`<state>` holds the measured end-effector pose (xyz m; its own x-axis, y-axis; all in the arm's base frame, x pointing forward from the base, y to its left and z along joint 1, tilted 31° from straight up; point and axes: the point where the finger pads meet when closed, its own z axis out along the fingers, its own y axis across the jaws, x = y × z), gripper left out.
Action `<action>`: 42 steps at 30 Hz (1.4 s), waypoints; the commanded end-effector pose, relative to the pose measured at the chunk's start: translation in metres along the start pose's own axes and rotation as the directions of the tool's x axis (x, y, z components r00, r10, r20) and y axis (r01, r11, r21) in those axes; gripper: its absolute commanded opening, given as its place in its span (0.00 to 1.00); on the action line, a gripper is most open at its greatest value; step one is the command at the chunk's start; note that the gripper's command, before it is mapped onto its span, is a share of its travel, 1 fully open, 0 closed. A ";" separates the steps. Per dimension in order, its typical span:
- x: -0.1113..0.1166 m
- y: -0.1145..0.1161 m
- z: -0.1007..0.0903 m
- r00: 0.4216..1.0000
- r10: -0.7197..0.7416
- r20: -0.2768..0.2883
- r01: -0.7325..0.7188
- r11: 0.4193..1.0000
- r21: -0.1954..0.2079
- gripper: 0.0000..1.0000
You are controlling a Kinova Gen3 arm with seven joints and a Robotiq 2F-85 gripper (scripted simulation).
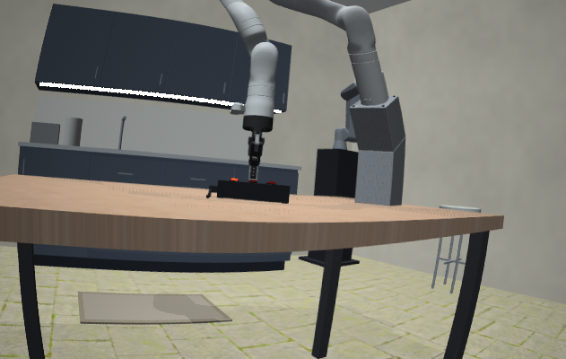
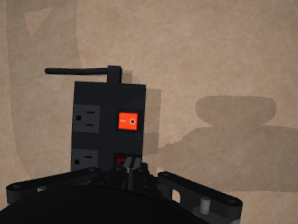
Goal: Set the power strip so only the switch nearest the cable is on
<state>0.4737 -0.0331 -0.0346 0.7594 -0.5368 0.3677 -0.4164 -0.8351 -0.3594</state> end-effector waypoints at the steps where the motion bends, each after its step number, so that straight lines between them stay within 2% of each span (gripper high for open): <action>1: 0.000 -0.001 0.000 1.000 -0.001 0.001 0.001 1.000 0.001 0.00; 13: 0.000 -0.001 -0.002 1.000 -0.001 0.001 0.001 1.000 0.001 0.00; 25: 0.000 -0.001 -0.033 1.000 -0.001 0.001 0.001 1.000 0.001 0.00; 42: 0.000 -0.001 -0.038 1.000 -0.001 0.001 0.001 1.000 0.001 0.00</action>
<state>0.4545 -0.0364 -0.0021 0.7608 -0.5360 0.3660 -0.4151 -0.8353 -0.3604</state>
